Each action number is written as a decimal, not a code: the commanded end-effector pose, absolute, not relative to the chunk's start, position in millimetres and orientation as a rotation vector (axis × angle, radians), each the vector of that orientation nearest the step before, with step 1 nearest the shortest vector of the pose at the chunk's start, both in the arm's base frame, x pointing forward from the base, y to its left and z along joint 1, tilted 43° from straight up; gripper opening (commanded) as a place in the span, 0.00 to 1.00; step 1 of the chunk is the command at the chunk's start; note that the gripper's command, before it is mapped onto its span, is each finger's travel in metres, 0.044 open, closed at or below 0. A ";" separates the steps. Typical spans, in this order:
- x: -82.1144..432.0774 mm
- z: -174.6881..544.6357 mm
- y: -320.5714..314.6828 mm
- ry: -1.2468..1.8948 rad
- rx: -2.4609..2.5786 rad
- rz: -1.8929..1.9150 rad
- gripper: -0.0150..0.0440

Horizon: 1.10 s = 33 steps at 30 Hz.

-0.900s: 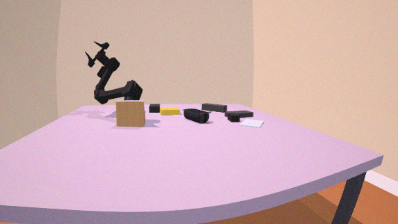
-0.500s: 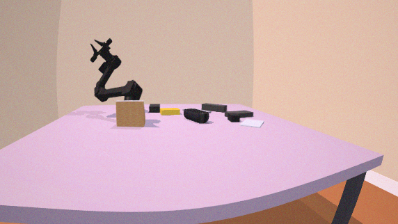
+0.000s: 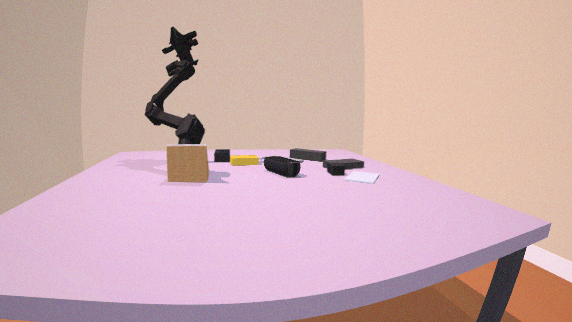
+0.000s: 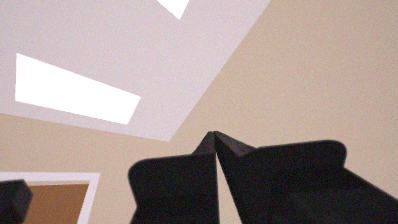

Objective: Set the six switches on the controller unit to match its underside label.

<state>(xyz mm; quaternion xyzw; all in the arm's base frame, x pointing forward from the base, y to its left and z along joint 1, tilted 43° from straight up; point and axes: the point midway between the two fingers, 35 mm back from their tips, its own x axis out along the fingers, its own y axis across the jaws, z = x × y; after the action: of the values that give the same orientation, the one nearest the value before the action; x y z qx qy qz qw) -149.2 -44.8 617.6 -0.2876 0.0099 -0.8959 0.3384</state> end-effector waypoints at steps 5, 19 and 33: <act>-80.2 633.9 -94.7 0.227 -0.947 -2.213 0.25; 116.1 632.6 -196.4 0.629 -1.537 -1.625 0.25; 318.8 509.7 -248.9 0.853 -1.930 -0.712 0.25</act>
<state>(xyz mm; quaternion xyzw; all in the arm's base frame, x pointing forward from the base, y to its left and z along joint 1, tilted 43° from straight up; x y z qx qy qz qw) 281.0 -246.7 541.4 -0.7525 0.3352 -0.3659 0.4331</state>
